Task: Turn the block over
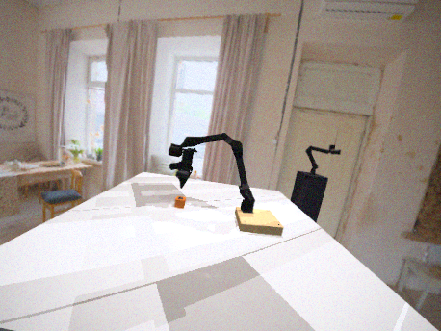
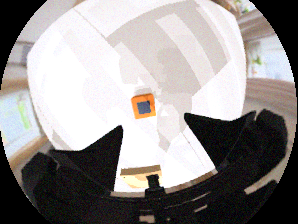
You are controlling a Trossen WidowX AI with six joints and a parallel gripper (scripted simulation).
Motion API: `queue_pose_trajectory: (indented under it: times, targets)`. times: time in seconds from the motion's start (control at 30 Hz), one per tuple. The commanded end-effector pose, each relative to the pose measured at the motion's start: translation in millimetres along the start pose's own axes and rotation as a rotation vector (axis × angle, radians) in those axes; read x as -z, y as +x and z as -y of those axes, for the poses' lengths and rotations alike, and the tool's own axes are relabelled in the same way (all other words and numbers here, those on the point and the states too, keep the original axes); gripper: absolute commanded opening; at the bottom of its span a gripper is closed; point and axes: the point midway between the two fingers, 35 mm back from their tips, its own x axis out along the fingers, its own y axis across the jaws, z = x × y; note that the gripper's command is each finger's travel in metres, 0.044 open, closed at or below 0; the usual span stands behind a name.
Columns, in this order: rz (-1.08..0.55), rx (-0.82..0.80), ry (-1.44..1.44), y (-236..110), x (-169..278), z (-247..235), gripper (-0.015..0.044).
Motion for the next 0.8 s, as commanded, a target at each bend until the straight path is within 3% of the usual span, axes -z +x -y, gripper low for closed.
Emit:
queue_pose_trajectory:
  times: [0.0, 0.2, 0.77]
  targets:
    - [-0.046, -0.007, -0.004, 6.5, 0.6, -13.6, 0.044]
    - [-0.046, -0.007, -0.004, 39.6, 1.4, -13.5, 0.044]
    - [-0.046, -0.006, -0.004, 63.9, 0.4, -11.5, 0.044]
